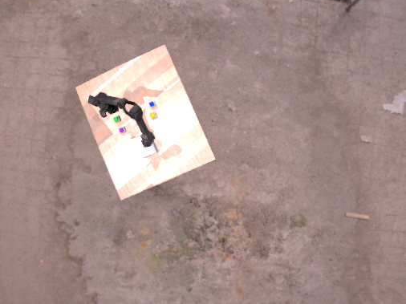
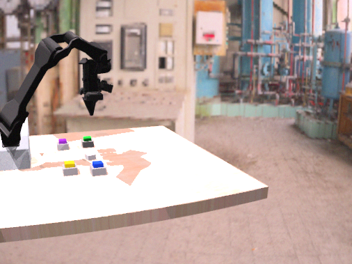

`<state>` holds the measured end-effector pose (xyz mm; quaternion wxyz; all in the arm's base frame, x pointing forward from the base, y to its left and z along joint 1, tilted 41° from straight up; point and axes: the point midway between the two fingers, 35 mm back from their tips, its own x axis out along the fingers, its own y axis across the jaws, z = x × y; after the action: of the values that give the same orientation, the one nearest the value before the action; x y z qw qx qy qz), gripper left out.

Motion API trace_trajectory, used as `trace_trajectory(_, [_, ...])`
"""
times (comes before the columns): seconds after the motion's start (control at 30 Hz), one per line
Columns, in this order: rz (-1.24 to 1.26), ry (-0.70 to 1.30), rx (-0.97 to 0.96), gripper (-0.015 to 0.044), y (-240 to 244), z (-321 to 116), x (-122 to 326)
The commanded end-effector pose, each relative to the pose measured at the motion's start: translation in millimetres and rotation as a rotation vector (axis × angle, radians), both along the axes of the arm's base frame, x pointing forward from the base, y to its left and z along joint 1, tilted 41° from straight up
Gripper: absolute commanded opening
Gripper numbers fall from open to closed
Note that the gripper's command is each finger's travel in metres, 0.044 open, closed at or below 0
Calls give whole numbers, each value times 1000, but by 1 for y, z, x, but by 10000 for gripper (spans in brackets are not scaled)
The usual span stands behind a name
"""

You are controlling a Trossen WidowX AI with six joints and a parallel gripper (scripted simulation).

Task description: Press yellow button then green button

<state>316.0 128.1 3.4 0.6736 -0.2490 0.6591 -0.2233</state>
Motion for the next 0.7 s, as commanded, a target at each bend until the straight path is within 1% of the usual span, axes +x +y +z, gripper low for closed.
trace_trajectory(0.0, [-16,-1,-8,20,36,-44,-2])
trace_trajectory(0.13, [-30,-8,-16,20,57,-75,-7])
trace_trajectory(0.27, [-31,-9,-17,20,59,-79,-8])
trace_trajectory(0.33, [-31,-8,-17,20,53,-87,-7])
trace_trajectory(0.47, [-31,-9,-19,20,21,-124,-6])
trace_trajectory(0.67, [-31,-10,-19,20,19,-127,-6])
